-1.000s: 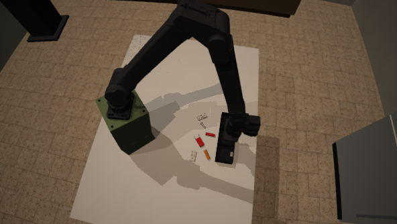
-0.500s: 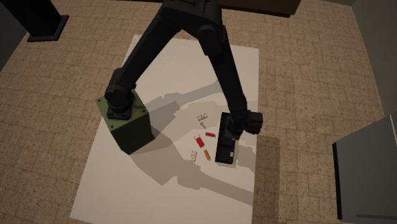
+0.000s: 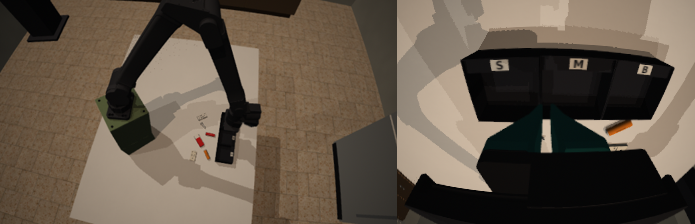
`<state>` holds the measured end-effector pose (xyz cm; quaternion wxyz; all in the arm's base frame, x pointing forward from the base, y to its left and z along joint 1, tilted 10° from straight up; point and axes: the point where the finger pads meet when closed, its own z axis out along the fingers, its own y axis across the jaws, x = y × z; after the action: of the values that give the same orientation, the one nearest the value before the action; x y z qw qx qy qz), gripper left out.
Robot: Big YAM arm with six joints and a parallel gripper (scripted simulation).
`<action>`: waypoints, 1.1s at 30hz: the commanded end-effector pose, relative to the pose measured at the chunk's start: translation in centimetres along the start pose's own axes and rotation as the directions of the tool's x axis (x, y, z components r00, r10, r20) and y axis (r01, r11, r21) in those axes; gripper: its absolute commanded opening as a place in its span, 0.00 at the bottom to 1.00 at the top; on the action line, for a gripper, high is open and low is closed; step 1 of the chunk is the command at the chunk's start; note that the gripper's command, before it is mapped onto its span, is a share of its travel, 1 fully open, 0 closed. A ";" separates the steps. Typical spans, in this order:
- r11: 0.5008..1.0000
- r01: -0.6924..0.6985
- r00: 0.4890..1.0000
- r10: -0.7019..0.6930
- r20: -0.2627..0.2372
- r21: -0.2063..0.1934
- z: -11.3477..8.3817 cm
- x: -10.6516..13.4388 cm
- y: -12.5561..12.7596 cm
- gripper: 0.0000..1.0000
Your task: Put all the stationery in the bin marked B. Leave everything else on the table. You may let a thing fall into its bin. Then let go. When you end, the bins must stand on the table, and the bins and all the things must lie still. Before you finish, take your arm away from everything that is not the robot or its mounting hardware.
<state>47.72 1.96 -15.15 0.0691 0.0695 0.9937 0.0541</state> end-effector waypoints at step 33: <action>1.000 -0.022 0.999 0.022 0.035 -0.009 -1.5 -2.2 5.7 0.08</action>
<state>47.89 6.85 -14.77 0.0630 0.0767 0.9936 0.0544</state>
